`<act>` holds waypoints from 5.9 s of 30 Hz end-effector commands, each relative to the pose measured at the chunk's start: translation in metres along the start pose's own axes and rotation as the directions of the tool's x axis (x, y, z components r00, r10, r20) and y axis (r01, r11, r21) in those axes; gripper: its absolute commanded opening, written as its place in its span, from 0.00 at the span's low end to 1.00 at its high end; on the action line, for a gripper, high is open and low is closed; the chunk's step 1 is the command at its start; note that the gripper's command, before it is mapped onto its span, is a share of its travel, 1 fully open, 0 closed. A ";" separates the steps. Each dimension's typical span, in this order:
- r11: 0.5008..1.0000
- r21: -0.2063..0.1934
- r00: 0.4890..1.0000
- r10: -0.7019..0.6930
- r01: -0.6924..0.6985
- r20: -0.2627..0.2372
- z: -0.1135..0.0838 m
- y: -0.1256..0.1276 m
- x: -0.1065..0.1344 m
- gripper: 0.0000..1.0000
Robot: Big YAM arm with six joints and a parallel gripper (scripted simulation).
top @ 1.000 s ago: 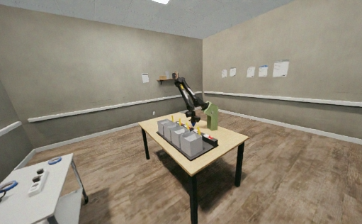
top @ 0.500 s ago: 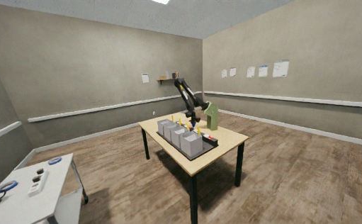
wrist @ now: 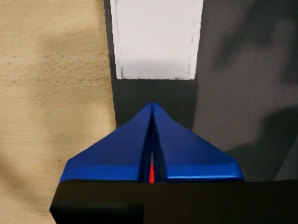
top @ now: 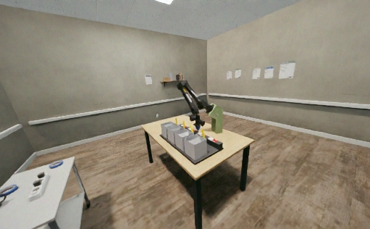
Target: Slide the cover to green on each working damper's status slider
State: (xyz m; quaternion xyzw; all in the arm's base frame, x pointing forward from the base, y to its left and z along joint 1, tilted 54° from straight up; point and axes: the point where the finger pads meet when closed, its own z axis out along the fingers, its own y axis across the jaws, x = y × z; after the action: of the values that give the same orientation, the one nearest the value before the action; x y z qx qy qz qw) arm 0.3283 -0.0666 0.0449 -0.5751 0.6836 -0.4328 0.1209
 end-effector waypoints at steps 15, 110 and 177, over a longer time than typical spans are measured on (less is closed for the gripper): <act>1.000 0.007 1.000 0.003 -0.003 -0.005 0.009 -0.004 0.002 0.00; 1.000 0.012 1.000 0.005 -0.005 -0.003 0.019 -0.005 0.002 0.00; 1.000 0.013 1.000 0.007 -0.007 0.012 0.019 -0.004 -0.023 0.00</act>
State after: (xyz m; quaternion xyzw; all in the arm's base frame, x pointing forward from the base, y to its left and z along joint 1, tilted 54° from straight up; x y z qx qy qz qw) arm 0.3453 -0.0643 0.0293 -0.5711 0.6858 -0.4354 0.1182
